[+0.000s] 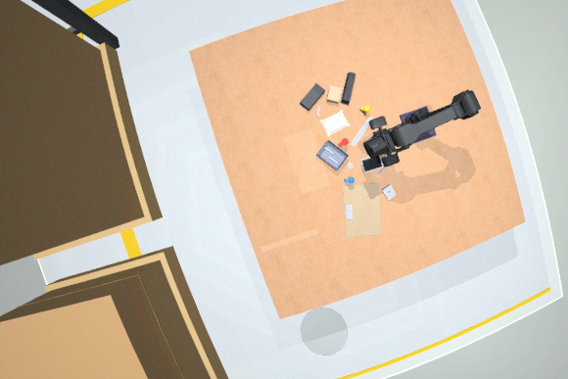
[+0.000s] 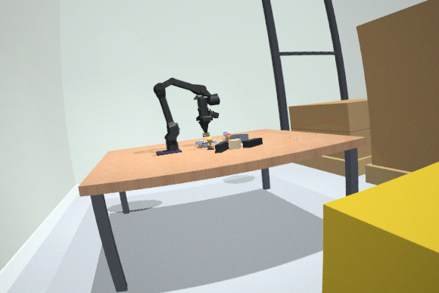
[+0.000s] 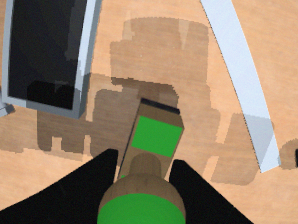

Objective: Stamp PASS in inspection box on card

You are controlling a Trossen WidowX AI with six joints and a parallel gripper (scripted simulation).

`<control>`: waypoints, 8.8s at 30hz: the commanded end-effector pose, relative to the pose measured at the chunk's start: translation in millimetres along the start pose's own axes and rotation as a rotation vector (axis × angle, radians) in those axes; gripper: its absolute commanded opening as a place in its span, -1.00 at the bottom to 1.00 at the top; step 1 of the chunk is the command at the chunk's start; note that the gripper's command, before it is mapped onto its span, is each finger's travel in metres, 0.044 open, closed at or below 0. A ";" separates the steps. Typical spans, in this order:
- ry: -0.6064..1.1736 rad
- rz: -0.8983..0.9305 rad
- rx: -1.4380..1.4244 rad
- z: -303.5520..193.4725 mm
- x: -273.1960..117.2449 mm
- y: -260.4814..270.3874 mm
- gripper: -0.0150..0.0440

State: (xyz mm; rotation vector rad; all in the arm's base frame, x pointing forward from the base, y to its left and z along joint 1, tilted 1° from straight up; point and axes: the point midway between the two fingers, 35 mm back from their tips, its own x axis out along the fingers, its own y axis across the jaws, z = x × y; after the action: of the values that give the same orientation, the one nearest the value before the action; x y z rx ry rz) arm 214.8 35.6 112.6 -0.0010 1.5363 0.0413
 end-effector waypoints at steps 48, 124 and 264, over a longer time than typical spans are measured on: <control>-0.006 0.015 -0.005 30.7 -0.9 75.6 -0.49; -0.007 0.017 -0.009 30.1 44.7 75.0 -0.49; -0.008 0.003 -0.223 79.5 -13.7 5.6 -0.49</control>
State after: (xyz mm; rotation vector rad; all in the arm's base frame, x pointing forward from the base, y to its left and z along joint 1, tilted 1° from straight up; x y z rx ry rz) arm 283.7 58.9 128.0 -0.1389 1.5202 0.1791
